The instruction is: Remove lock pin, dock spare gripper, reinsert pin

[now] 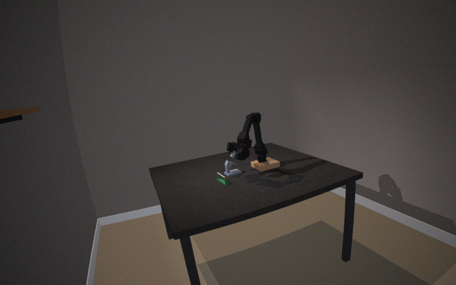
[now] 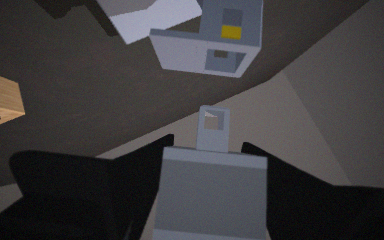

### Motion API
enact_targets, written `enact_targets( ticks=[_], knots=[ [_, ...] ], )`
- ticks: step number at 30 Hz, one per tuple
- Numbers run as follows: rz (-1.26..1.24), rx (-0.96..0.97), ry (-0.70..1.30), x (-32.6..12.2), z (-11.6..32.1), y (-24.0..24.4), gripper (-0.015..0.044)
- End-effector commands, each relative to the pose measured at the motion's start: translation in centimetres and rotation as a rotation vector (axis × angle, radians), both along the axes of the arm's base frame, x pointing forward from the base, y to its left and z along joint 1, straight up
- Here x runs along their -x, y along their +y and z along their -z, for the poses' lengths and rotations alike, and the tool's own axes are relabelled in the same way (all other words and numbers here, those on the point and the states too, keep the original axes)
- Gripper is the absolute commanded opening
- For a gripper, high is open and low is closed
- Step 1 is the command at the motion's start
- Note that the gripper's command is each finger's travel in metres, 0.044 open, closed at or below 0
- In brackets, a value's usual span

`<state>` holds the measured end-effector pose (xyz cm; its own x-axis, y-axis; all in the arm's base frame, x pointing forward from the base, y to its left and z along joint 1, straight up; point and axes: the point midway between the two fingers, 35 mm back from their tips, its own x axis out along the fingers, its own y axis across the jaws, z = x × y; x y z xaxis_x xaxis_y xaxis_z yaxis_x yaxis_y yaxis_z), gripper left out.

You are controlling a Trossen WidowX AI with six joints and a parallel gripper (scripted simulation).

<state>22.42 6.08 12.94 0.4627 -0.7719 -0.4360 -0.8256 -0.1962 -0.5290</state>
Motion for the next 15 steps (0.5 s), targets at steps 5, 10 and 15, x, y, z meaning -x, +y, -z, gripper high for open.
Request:
enact_targets(
  ticks=[5,10,15],
  knots=[
    [-0.012,-0.002,-0.028,-0.4,0.1,0.2,0.0000],
    [-0.013,-0.005,-0.033,-0.9,0.8,0.2,0.0000],
    [-0.014,-0.006,-0.034,-1.2,1.3,0.3,0.0000]
  ],
)
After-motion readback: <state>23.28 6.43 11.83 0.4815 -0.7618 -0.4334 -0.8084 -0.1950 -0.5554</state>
